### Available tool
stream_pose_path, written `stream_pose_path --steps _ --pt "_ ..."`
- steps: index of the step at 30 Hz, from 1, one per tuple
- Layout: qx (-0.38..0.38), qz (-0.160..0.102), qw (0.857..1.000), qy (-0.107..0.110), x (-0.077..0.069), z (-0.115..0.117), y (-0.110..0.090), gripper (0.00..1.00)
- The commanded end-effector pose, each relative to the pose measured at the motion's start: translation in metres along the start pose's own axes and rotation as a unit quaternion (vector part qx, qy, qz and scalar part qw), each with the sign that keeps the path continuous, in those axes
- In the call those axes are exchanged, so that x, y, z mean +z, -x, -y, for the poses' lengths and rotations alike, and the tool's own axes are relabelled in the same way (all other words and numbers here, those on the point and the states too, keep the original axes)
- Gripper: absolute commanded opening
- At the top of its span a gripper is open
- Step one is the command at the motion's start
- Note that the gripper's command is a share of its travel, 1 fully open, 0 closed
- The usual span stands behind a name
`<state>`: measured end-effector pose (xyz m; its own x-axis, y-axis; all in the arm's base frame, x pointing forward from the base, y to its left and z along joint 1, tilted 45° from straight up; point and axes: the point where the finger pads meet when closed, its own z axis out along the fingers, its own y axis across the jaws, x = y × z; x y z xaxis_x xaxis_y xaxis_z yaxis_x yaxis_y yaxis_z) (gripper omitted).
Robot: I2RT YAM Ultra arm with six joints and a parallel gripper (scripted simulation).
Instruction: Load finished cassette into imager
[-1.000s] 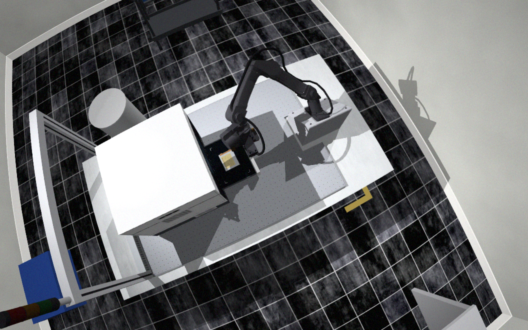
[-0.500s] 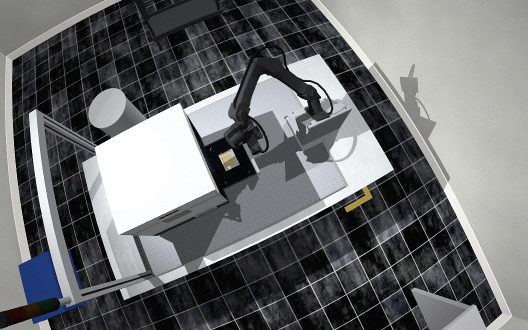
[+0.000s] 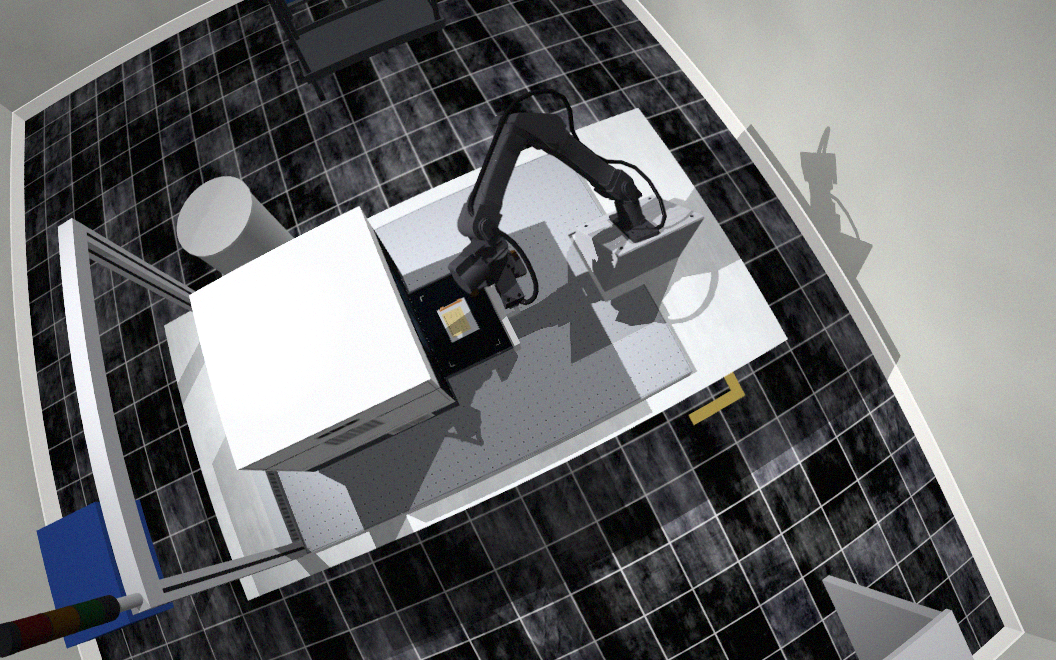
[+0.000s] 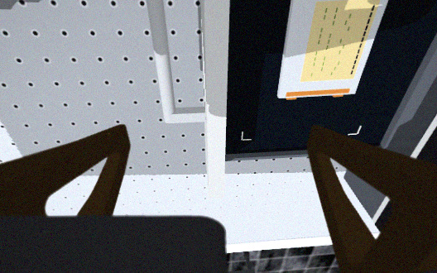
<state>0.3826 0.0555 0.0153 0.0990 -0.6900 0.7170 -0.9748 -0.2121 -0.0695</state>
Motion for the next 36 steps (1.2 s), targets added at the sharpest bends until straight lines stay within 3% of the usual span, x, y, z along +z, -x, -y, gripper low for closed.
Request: stream_pose_path --steps 1,32,33,36 --pt "0.008 0.014 1.000 -0.022 -0.021 0.007 0.001 1.00" --pt "0.008 0.014 1.000 -0.022 -0.021 0.007 0.001 1.00" --pt "0.013 0.008 1.000 -0.009 -0.016 -0.008 0.004 0.35" --pt "0.029 0.007 1.000 -0.008 -0.018 -0.013 0.004 0.35"
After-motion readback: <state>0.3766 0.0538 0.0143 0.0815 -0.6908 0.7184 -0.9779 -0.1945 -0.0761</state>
